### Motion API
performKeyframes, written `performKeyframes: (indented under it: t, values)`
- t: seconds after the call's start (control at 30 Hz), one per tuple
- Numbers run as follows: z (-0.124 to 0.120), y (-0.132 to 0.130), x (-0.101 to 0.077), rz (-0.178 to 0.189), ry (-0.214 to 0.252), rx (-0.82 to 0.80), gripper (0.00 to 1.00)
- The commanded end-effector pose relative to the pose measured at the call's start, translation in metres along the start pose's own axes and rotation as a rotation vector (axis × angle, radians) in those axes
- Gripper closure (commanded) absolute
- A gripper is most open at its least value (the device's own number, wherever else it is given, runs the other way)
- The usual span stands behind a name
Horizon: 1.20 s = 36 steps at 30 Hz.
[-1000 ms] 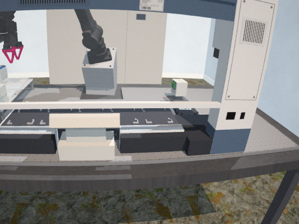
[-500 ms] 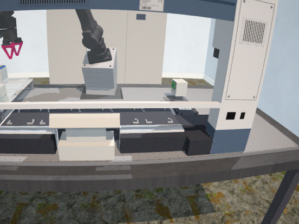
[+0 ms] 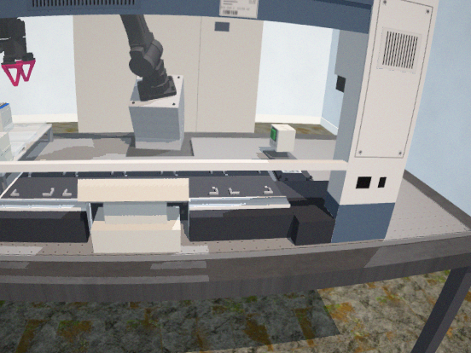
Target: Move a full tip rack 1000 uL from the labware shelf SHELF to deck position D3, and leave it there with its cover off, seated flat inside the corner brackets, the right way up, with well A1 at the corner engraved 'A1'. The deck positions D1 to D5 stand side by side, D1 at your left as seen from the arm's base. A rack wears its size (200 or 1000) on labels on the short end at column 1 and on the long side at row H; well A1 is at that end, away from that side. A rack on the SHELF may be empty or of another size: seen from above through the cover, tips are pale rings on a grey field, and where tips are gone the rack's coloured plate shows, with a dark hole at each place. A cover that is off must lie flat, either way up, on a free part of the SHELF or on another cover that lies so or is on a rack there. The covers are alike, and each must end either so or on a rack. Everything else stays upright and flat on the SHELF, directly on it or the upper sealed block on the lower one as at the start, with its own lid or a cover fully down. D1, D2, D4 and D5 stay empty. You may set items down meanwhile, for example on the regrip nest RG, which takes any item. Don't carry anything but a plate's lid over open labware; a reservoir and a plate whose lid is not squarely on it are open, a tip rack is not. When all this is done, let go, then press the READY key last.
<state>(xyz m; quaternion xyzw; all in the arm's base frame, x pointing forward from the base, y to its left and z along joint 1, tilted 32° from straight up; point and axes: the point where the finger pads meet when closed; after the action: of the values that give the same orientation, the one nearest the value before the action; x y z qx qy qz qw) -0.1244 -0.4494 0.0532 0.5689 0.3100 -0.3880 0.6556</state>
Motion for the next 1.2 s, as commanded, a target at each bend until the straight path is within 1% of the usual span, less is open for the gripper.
performKeyframes:
  t: [0.0, 0.33, 0.43, 0.63, 0.73, 0.9, 0.97, 1.0, 1.17]
  values:
    - [0.023, -0.006, -0.042, -0.040, -0.074, -0.035, 0.00]
    - [0.022, -0.006, -0.059, -0.042, -0.073, -0.036, 0.00]
    - [0.021, -0.007, -0.058, -0.039, -0.069, -0.032, 0.00]
    - [0.021, -0.006, -0.071, -0.042, -0.074, -0.036, 0.00]
    - [0.020, -0.007, -0.072, -0.038, -0.067, -0.031, 0.00]
    - [0.020, -0.005, -0.085, -0.043, -0.074, -0.036, 0.00]
    - [0.020, -0.005, -0.085, -0.043, -0.074, -0.036, 0.00]
    - [0.017, -0.012, -0.074, -0.028, -0.051, -0.020, 0.00]
    - [0.019, -0.005, -0.095, -0.045, -0.073, -0.036, 0.00]
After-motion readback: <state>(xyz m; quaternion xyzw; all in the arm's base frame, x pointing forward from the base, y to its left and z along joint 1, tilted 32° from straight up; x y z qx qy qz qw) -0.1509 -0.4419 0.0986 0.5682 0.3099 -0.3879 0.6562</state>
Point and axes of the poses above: the point where the finger pads meet when closed, its own x axis out along the fingers, its own y axis across the jaws, z = x × y, and after that the axes turned 10 degrees about -x, right-handed
